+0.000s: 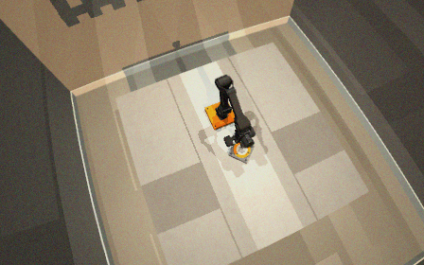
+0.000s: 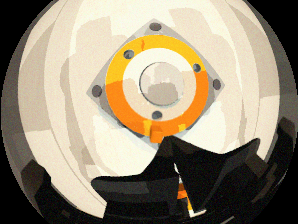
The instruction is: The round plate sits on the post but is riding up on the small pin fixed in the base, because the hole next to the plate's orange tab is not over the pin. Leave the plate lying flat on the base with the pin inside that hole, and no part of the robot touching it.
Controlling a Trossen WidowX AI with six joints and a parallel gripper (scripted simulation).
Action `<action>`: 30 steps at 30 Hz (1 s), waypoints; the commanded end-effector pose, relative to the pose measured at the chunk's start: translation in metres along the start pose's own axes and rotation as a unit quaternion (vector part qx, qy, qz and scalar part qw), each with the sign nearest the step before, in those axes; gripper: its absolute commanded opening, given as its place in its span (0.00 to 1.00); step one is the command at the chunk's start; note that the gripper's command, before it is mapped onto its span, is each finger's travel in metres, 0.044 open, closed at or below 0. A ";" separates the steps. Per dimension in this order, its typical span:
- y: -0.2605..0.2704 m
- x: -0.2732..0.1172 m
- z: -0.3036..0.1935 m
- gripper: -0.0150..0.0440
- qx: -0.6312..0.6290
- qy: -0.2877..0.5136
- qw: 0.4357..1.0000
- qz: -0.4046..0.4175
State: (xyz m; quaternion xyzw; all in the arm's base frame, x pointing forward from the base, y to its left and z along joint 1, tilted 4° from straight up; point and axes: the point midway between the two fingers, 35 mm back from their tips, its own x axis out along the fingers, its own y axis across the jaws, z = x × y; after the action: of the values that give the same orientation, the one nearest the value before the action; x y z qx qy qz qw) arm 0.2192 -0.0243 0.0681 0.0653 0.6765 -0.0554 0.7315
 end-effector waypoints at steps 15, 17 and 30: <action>0.019 -0.002 0.006 0.25 0.001 -0.001 1.000 0.001; 0.020 -0.002 0.007 0.25 0.001 -0.001 1.000 0.001; 0.028 -0.001 0.011 0.25 0.001 -0.001 1.000 0.002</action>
State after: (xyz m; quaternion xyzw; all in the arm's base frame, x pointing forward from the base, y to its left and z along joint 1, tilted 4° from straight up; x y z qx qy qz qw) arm 0.2311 -0.0001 0.0692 0.0664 0.6790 -0.0528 0.7292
